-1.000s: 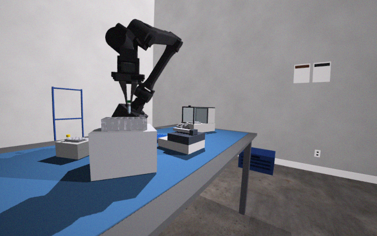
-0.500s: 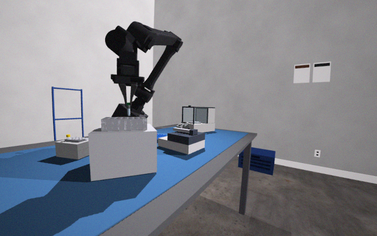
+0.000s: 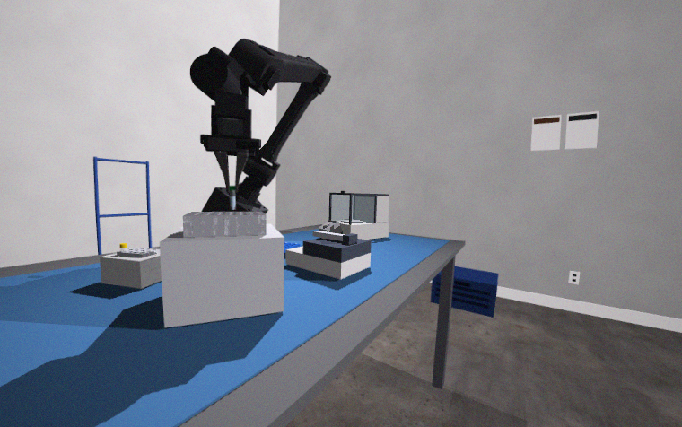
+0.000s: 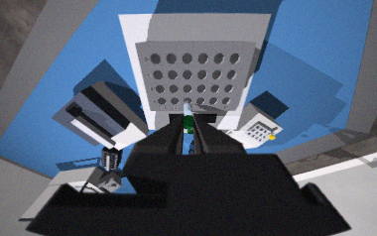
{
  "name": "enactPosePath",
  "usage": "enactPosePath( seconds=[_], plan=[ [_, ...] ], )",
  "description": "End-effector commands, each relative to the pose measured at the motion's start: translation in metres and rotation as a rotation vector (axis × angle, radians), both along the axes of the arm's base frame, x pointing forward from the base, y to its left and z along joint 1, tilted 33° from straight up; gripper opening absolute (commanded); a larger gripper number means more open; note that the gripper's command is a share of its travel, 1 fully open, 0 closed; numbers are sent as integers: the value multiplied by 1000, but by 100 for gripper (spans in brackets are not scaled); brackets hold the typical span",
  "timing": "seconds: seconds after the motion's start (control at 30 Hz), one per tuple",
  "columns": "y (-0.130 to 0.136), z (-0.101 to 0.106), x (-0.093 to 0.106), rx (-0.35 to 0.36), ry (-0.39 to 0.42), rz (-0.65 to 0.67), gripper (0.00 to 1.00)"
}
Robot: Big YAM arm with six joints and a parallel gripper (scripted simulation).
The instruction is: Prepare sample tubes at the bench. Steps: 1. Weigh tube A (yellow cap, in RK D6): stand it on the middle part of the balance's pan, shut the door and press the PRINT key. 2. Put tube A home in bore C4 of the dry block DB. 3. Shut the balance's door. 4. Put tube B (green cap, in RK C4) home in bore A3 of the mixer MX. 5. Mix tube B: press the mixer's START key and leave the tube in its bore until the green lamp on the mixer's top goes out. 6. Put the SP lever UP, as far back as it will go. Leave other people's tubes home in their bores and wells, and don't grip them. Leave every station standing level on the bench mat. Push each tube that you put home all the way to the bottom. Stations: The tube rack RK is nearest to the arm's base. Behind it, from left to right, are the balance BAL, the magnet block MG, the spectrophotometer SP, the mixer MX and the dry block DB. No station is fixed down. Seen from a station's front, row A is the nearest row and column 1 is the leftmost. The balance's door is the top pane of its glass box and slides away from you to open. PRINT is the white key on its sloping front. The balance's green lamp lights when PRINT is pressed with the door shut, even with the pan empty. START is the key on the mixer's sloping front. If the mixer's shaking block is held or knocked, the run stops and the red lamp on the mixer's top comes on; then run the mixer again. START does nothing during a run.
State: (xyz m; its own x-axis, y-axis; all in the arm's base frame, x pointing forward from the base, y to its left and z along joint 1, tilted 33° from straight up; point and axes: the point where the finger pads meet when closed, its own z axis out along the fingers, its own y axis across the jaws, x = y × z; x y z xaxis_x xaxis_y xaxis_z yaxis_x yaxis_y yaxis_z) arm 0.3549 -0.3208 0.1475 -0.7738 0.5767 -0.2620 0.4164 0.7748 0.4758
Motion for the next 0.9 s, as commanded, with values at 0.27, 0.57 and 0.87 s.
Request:
enactPosePath(
  seconds=[0.27,0.57,0.87],
  plan=[
    [-14,18,12,-45,-33,-9,9],
    [-15,18,13,-46,-34,-9,9],
    [-14,17,13,-43,-32,-9,9]
  ],
)
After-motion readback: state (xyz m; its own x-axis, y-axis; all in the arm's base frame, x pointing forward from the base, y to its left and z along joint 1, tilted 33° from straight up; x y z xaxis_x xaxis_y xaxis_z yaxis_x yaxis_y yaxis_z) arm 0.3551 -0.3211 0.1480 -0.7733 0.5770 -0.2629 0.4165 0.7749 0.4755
